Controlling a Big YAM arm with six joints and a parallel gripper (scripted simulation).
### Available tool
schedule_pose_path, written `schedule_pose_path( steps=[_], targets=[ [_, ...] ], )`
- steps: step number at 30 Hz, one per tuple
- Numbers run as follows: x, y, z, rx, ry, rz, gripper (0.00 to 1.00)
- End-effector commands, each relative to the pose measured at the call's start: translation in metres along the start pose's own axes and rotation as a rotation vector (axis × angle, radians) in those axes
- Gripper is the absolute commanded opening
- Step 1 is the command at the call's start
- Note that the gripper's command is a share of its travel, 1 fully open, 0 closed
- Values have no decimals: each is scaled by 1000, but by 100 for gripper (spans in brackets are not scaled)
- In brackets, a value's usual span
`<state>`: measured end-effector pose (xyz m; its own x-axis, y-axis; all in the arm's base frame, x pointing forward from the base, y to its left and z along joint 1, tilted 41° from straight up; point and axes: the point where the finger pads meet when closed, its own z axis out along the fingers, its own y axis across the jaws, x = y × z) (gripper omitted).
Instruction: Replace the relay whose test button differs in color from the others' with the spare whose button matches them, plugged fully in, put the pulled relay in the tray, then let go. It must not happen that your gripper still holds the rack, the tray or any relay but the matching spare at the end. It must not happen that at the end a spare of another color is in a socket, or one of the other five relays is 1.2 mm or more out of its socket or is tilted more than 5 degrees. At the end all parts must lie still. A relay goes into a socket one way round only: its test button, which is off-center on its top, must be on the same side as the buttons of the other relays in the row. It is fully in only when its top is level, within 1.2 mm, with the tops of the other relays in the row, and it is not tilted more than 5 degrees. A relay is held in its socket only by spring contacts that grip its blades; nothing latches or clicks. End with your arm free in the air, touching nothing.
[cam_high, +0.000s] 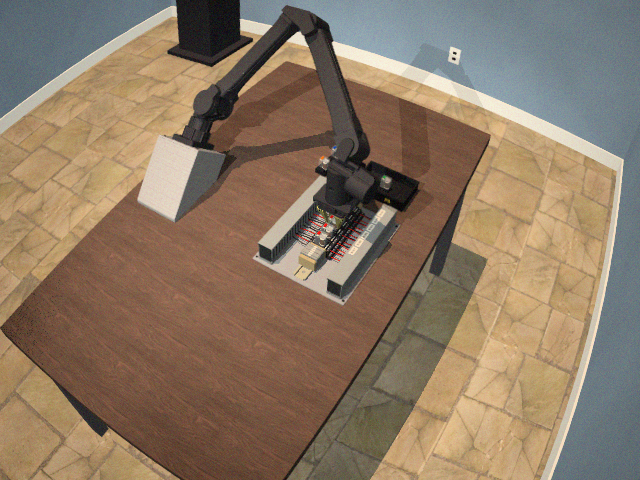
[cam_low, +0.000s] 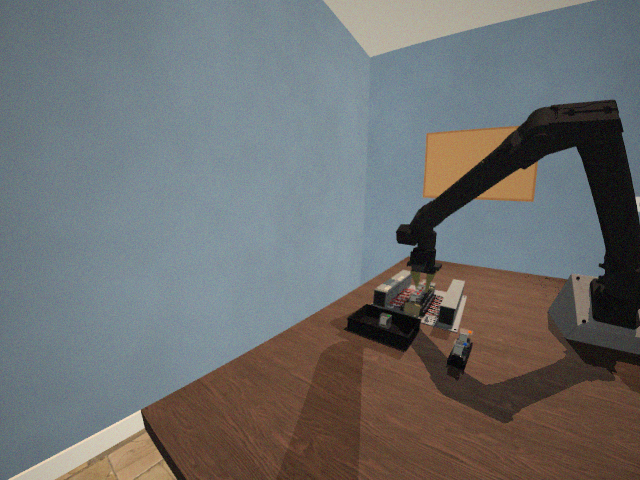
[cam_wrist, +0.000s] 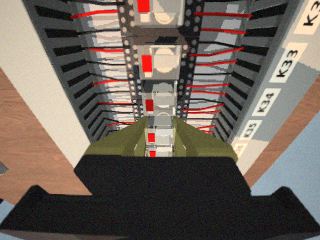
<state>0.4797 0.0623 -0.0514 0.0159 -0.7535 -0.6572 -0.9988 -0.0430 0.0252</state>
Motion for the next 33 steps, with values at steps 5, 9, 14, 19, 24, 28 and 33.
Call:
schedule_pose_path(
  steps=[5, 9, 14, 19, 24, 28, 33],
  targets=[
    [-3, -4, 6, 4, -3, -13, 0],
    [-2, -4, 8, 2, -3, -11, 0],
    [-2, -2, 12, 0, -3, -6, 0],
    [-2, -2, 13, -1, -3, -4, 0],
    [-2, -2, 13, -1, -3, -5, 0],
    [-2, -2, 13, -1, -3, -7, 0],
    [-2, -2, 13, -1, -2, -7, 0]
  ],
)
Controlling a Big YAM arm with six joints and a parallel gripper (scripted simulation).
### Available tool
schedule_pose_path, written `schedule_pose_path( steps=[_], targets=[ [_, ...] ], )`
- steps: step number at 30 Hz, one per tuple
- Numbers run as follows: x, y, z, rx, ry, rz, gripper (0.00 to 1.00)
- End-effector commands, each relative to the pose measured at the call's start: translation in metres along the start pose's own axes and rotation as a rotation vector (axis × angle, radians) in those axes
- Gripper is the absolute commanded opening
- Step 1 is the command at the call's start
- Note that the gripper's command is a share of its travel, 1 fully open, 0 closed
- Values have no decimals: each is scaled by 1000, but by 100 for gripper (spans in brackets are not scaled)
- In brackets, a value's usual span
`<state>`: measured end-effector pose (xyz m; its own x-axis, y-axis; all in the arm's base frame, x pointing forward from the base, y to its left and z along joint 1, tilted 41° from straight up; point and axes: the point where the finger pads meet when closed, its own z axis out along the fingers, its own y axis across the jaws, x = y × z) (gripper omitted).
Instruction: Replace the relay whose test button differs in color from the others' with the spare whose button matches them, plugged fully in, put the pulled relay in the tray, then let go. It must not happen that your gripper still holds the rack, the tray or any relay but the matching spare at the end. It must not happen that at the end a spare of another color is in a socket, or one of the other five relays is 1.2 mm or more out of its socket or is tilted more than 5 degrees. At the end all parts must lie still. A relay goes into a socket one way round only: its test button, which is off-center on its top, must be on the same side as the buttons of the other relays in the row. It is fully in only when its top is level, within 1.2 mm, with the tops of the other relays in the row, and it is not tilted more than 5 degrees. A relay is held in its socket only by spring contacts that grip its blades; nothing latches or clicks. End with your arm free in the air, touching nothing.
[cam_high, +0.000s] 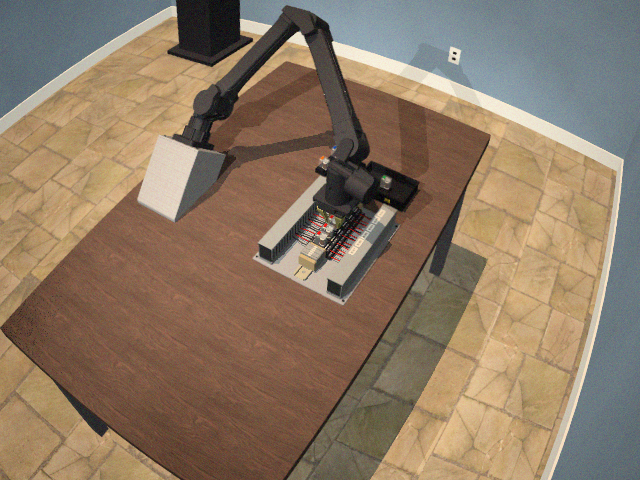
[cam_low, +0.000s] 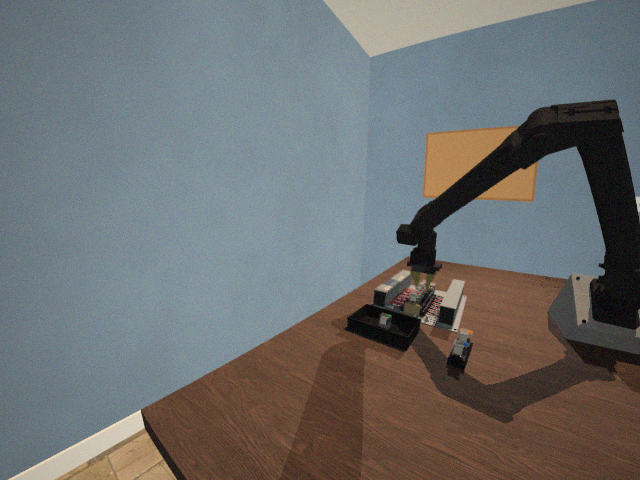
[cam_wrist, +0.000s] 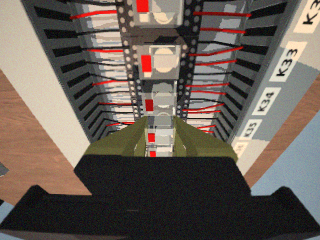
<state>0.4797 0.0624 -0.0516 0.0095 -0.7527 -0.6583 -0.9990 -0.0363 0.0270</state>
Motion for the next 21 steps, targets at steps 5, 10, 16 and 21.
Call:
schedule_pose_path(
  steps=[5, 10, 16, 21],
  targets=[
    [-2, -2, 13, -4, -1, -14, 0],
    [-2, -2, 13, -4, -1, -14, 0],
    [-2, -1, 16, -5, -1, -11, 0],
    [-1, -1, 18, -5, -1, -10, 0]
  ],
)
